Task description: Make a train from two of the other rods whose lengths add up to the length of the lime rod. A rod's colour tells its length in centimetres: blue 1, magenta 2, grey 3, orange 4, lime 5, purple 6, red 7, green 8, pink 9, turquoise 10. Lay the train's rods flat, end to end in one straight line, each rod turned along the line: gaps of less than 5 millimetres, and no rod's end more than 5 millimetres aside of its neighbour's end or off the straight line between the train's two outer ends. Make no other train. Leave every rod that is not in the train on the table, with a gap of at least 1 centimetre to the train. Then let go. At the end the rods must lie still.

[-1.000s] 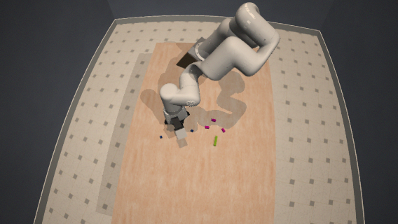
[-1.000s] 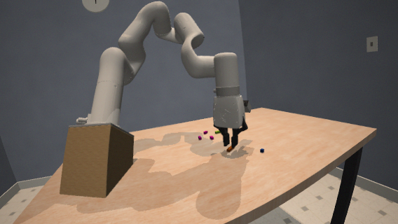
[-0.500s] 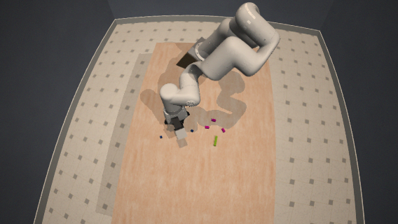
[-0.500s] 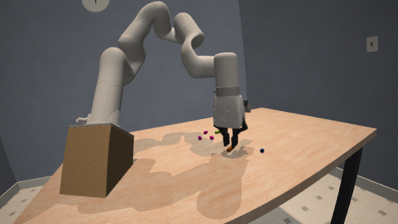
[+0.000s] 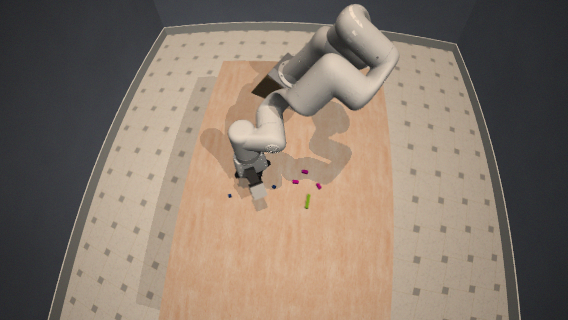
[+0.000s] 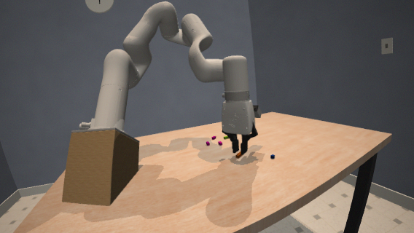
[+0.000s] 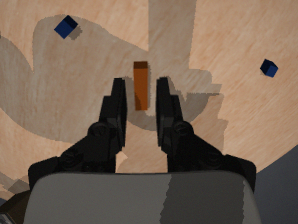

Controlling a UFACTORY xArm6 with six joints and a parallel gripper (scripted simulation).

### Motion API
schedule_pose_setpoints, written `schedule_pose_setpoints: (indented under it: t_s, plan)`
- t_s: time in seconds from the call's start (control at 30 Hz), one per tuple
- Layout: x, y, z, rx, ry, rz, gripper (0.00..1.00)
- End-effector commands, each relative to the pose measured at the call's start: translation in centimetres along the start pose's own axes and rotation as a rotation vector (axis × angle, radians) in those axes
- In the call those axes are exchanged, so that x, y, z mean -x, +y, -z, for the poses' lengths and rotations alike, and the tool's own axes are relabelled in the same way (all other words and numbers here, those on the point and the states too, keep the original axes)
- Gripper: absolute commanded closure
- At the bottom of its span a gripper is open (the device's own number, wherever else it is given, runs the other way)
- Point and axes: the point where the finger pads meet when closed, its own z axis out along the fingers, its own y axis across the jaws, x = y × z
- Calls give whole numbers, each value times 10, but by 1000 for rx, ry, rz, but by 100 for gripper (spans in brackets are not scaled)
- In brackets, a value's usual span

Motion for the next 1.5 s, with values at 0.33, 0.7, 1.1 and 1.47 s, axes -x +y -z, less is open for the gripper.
schedule_pose_setpoints:
  t_s: [0.33, 0.7, 1.1, 1.47]
  plan:
    - [-1, 1, -9, 2, 2, 1, 76]
    - [-1, 1, -10, 2, 2, 1, 76]
    - [-1, 1, -10, 2, 2, 1, 76]
    - [-1, 1, -10, 2, 2, 1, 76]
